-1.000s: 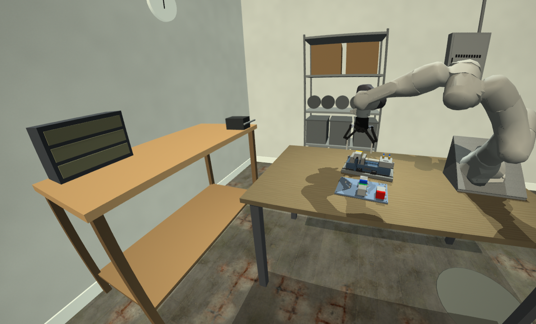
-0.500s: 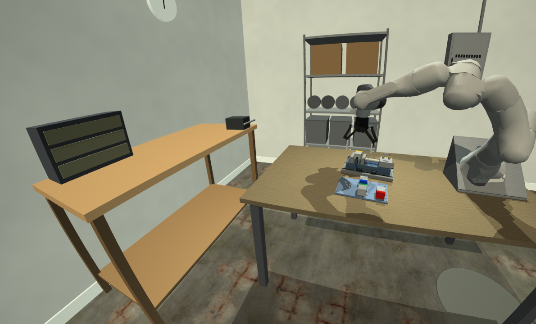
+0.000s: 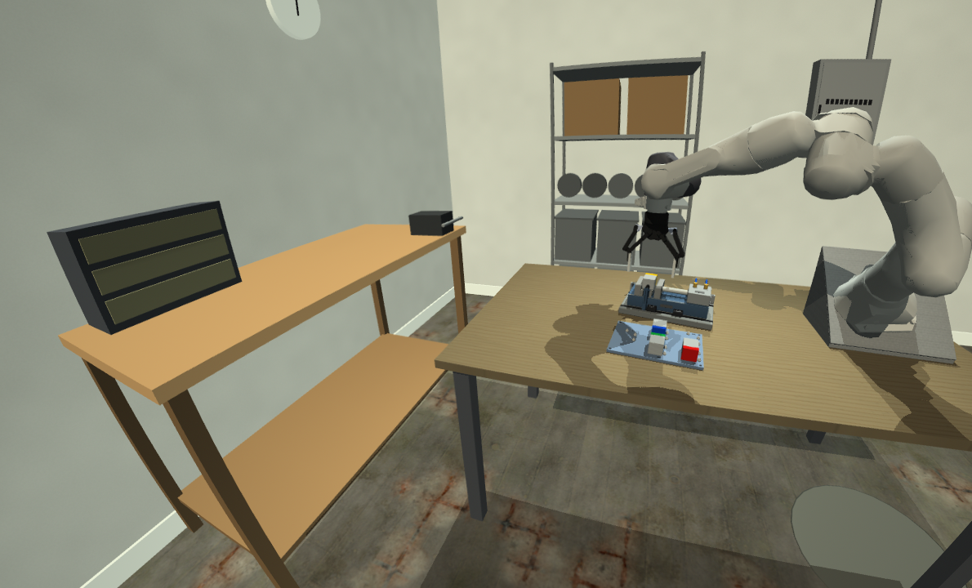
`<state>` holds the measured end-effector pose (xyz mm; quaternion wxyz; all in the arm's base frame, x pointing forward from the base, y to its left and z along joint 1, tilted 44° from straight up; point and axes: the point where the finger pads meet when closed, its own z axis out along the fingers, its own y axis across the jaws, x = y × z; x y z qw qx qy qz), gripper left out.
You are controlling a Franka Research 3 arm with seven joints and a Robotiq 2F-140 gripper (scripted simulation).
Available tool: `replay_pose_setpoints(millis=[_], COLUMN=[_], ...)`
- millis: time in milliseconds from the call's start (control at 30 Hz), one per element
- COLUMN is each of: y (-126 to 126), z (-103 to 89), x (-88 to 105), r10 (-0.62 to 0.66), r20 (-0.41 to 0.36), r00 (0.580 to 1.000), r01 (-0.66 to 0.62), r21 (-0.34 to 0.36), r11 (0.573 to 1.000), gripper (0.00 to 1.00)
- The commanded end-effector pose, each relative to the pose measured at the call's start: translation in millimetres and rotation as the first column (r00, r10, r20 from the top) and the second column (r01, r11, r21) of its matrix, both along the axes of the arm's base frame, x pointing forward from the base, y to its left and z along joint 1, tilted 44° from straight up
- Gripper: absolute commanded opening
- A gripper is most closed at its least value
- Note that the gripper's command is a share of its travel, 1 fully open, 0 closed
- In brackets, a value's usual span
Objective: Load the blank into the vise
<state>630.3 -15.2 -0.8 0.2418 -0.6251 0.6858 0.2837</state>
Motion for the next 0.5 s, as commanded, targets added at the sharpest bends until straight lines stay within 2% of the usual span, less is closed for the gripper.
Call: replay_pose_setpoints(millis=[0, 467], y=[-1.8, -0.7], z=[1.8, 1.3], x=[0.1, -0.4], r10=[0.001, 0.001], r20=[0.001, 0.000], r00=[1.000, 1.000], r01=[-0.001, -0.001], r21=[0.000, 0.002], r11=[1.000, 1.000], gripper=[1.00, 1.00])
